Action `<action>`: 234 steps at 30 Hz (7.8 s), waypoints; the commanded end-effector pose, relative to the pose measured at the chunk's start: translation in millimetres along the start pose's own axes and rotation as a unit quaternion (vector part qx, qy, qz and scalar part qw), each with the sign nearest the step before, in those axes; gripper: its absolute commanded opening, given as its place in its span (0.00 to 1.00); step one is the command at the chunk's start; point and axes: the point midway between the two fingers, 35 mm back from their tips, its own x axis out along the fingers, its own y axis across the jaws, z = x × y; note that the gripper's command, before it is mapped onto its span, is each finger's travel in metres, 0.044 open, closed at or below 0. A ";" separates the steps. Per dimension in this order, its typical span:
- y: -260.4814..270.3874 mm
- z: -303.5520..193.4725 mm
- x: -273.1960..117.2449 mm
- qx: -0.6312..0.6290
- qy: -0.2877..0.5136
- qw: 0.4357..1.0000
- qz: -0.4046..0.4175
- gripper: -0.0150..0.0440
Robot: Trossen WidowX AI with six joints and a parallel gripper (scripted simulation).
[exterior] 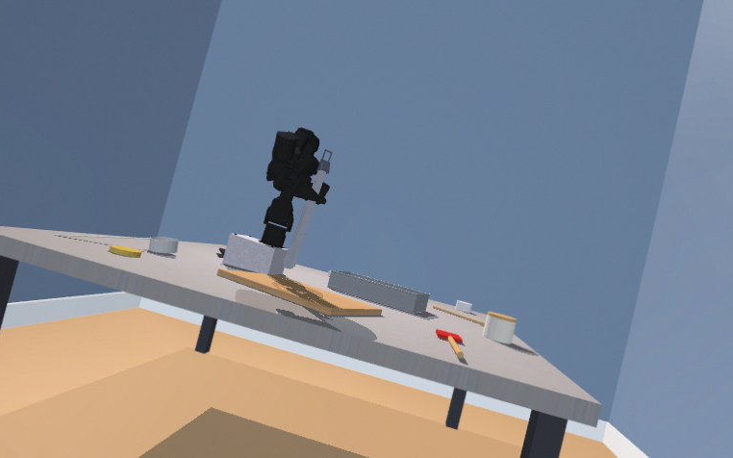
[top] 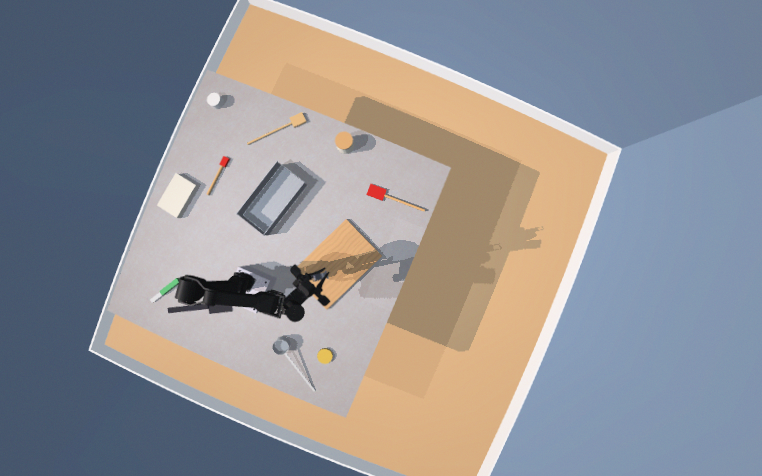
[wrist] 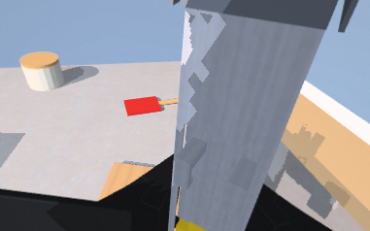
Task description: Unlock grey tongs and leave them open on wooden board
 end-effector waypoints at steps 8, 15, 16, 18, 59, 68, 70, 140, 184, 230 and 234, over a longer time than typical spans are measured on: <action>-0.4 1.1 1.6 0.003 0.002 1.000 0.002 0.00; -9.5 -3.1 12.9 0.023 0.040 0.999 -0.010 0.00; -11.0 -4.1 15.2 0.026 0.048 0.998 -0.012 0.00; -13.0 -5.8 19.9 0.029 0.063 0.997 -0.014 0.00; -16.7 -20.5 61.5 0.041 0.238 0.970 -0.033 0.00; -16.2 -34.5 67.4 0.043 0.308 0.950 -0.033 0.00; -15.3 -38.8 68.7 0.043 0.329 0.943 -0.032 0.00; 1.3 -132.2 87.5 -0.001 0.565 0.825 0.003 0.00; 8.8 -150.9 94.2 -0.001 0.565 0.825 0.007 1.00; 154.4 -27.1 43.4 -0.004 0.558 0.830 0.014 1.00; 154.4 -27.1 43.4 -0.004 0.558 0.830 0.014 1.00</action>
